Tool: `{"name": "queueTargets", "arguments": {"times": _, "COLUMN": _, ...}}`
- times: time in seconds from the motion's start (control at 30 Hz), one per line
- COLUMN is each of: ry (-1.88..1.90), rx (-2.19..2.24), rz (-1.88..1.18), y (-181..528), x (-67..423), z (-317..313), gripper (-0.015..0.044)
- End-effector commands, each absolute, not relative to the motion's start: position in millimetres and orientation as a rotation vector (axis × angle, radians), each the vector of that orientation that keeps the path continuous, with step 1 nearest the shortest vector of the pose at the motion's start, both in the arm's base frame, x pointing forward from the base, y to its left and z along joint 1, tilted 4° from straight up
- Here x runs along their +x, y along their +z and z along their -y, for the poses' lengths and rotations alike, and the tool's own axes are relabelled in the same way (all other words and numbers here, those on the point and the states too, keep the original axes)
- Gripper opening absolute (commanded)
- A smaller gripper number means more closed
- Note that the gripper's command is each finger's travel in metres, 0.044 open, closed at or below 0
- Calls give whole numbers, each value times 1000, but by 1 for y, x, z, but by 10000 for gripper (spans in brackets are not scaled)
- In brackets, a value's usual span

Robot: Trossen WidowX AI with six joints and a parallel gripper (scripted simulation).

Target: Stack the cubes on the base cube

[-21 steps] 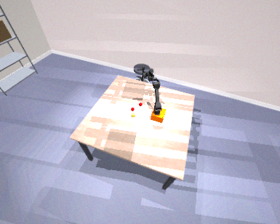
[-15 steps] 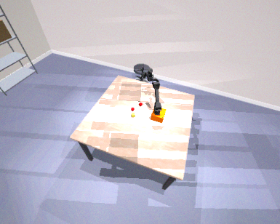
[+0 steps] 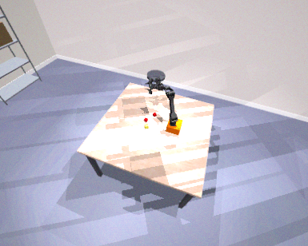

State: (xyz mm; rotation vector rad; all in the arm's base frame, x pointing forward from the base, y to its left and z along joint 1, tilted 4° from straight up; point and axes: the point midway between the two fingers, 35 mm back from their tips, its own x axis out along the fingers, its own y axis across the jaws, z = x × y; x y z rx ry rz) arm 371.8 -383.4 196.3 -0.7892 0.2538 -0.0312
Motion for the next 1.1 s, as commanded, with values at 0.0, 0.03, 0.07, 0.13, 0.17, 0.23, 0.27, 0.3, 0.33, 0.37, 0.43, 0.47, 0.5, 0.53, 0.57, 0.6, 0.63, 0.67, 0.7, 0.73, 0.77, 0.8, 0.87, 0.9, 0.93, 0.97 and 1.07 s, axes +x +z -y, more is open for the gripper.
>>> {"name": "queueTargets", "arguments": {"times": 0.0, "ry": 31, "rx": -713, "rz": -518, "y": 154, "x": 370, "z": 345, "gripper": 265}}
{"name": "queueTargets", "arguments": {"times": 0.03, "ry": 50, "rx": -702, "rz": -568, "y": 146, "x": 367, "z": 337, "gripper": 265}}
{"name": "queueTargets", "arguments": {"times": 0.07, "ry": 71, "rx": -692, "rz": -618, "y": 138, "x": 364, "z": 329, "gripper": 265}}
{"name": "queueTargets", "arguments": {"times": 0.13, "ry": 121, "rx": -675, "rz": -720, "y": 122, "x": 356, "z": 311, "gripper": 265}}
{"name": "queueTargets", "arguments": {"times": 0.17, "ry": 149, "rx": -669, "rz": -771, "y": 115, "x": 351, "z": 302, "gripper": 265}}
{"name": "queueTargets", "arguments": {"times": 0.23, "ry": 200, "rx": -660, "rz": -855, "y": 104, "x": 341, "z": 287, "gripper": 265}}
{"name": "queueTargets", "arguments": {"times": 0.27, "ry": 224, "rx": -657, "rz": -892, "y": 99, "x": 336, "z": 280, "gripper": 265}}
{"name": "queueTargets", "arguments": {"times": 0.3, "ry": 250, "rx": -655, "rz": -930, "y": 95, "x": 331, "z": 272, "gripper": 265}}
{"name": "queueTargets", "arguments": {"times": 0.33, "ry": 277, "rx": -653, "rz": -967, "y": 91, "x": 325, "z": 265, "gripper": 265}}
{"name": "queueTargets", "arguments": {"times": 0.37, "ry": 305, "rx": -652, "rz": -1005, "y": 87, "x": 319, "z": 258, "gripper": 265}}
{"name": "queueTargets", "arguments": {"times": 0.43, "ry": 367, "rx": -650, "rz": -1081, "y": 80, "x": 306, "z": 243, "gripper": 265}}
{"name": "queueTargets", "arguments": {"times": 0.47, "ry": 400, "rx": -650, "rz": -1119, "y": 77, "x": 299, "z": 235, "gripper": 265}}
{"name": "queueTargets", "arguments": {"times": 0.5, "ry": 435, "rx": -651, "rz": -1157, "y": 74, "x": 291, "z": 228, "gripper": 265}}
{"name": "queueTargets", "arguments": {"times": 0.53, "ry": 472, "rx": -652, "rz": -1195, "y": 72, "x": 284, "z": 220, "gripper": 265}}
{"name": "queueTargets", "arguments": {"times": 0.57, "ry": 510, "rx": -654, "rz": -1233, "y": 70, "x": 275, "z": 213, "gripper": 265}}
{"name": "queueTargets", "arguments": {"times": 0.6, "ry": 549, "rx": -656, "rz": -1271, "y": 69, "x": 267, "z": 206, "gripper": 265}}
{"name": "queueTargets", "arguments": {"times": 0.63, "ry": 591, "rx": -658, "rz": -1308, "y": 68, "x": 258, "z": 198, "gripper": 265}}
{"name": "queueTargets", "arguments": {"times": 0.67, "ry": 634, "rx": -661, "rz": -1345, "y": 67, "x": 249, "z": 191, "gripper": 265}}
{"name": "queueTargets", "arguments": {"times": 0.7, "ry": 670, "rx": -664, "rz": -1376, "y": 67, "x": 241, "z": 185, "gripper": 265}}
{"name": "queueTargets", "arguments": {"times": 0.73, "ry": 688, "rx": -665, "rz": -1390, "y": 67, "x": 237, "z": 182, "gripper": 265}}
{"name": "queueTargets", "arguments": {"times": 0.77, "ry": 693, "rx": -665, "rz": -1393, "y": 67, "x": 236, "z": 182, "gripper": 265}}
{"name": "queueTargets", "arguments": {"times": 0.8, "ry": 693, "rx": -665, "rz": -1393, "y": 67, "x": 236, "z": 182, "gripper": 265}}
{"name": "queueTargets", "arguments": {"times": 0.87, "ry": 693, "rx": -665, "rz": -1393, "y": 67, "x": 236, "z": 182, "gripper": 265}}
{"name": "queueTargets", "arguments": {"times": 0.9, "ry": 693, "rx": -665, "rz": -1393, "y": 67, "x": 236, "z": 182, "gripper": 265}}
{"name": "queueTargets", "arguments": {"times": 0.93, "ry": 693, "rx": -665, "rz": -1393, "y": 67, "x": 236, "z": 182, "gripper": 265}}
{"name": "queueTargets", "arguments": {"times": 0.97, "ry": 693, "rx": -665, "rz": -1393, "y": 67, "x": 236, "z": 182, "gripper": 265}}
{"name": "queueTargets", "arguments": {"times": 1.07, "ry": 693, "rx": -665, "rz": -1393, "y": 60, "x": 237, "z": 182, "gripper": 265}}
